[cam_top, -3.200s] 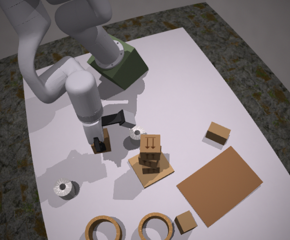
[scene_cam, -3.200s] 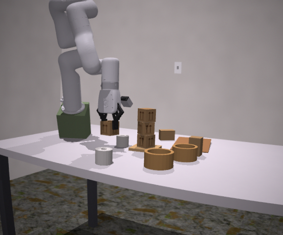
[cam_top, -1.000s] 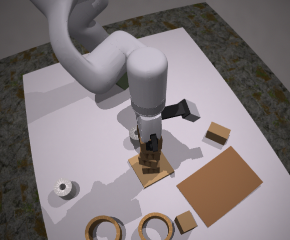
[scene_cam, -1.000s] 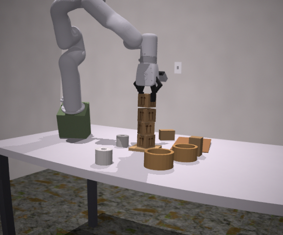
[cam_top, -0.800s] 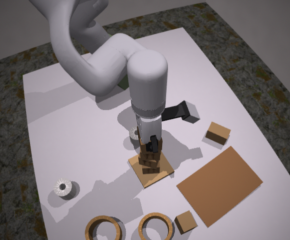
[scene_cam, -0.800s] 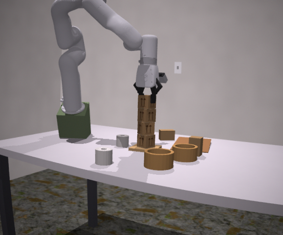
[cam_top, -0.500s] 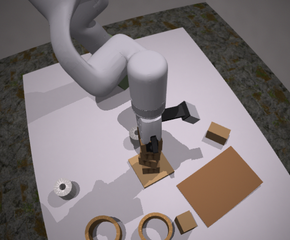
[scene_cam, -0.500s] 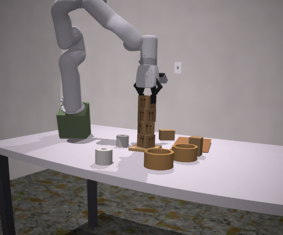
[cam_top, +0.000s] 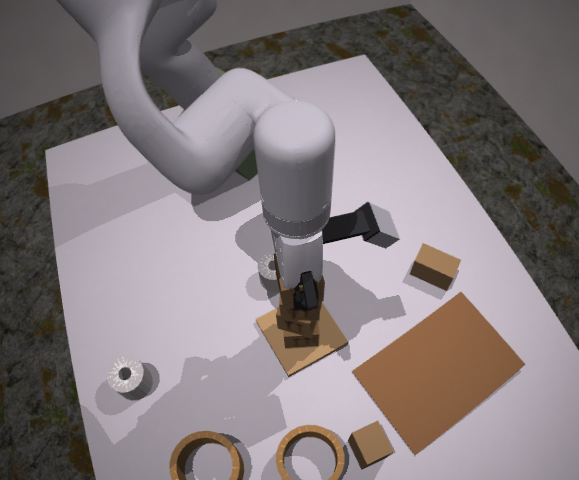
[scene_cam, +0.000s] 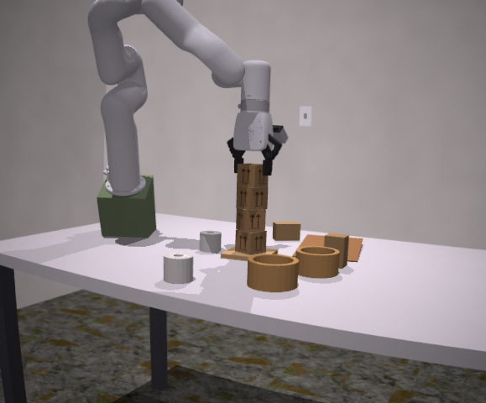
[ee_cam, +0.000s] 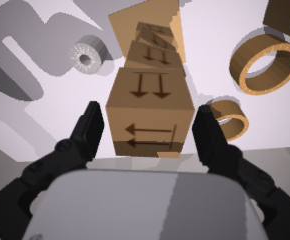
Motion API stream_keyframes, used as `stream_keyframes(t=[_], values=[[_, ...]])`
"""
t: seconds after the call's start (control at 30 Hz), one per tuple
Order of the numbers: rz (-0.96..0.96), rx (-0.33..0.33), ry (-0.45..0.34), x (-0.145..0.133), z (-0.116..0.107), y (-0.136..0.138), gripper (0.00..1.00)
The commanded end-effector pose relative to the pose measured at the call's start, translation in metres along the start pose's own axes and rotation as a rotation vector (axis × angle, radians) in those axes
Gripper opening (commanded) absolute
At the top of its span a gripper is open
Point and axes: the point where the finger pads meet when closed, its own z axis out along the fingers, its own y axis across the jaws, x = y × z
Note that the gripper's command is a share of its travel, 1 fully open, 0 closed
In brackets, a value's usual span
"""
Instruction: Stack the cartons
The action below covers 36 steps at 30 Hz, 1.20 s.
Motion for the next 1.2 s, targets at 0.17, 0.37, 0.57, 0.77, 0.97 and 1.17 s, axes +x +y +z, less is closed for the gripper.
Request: stream_keyframes(t=[0.17,0.37,0.57,0.77,0.97,1.17], values=[[0.001,-0.003,0.002,0.000,-0.001,0.001,1.00],[0.001,-0.003,0.002,0.000,-0.001,0.001,1.00],[0.001,-0.003,0.002,0.000,-0.001,0.001,1.00],[0.001,-0.004,0.002,0.000,-0.006,0.001,1.00],[0.000,-0.002,0.004,0.000,-0.065,0.000,1.00],[0.000,-0.002,0.004,0.000,-0.065,0.000,1.00]])
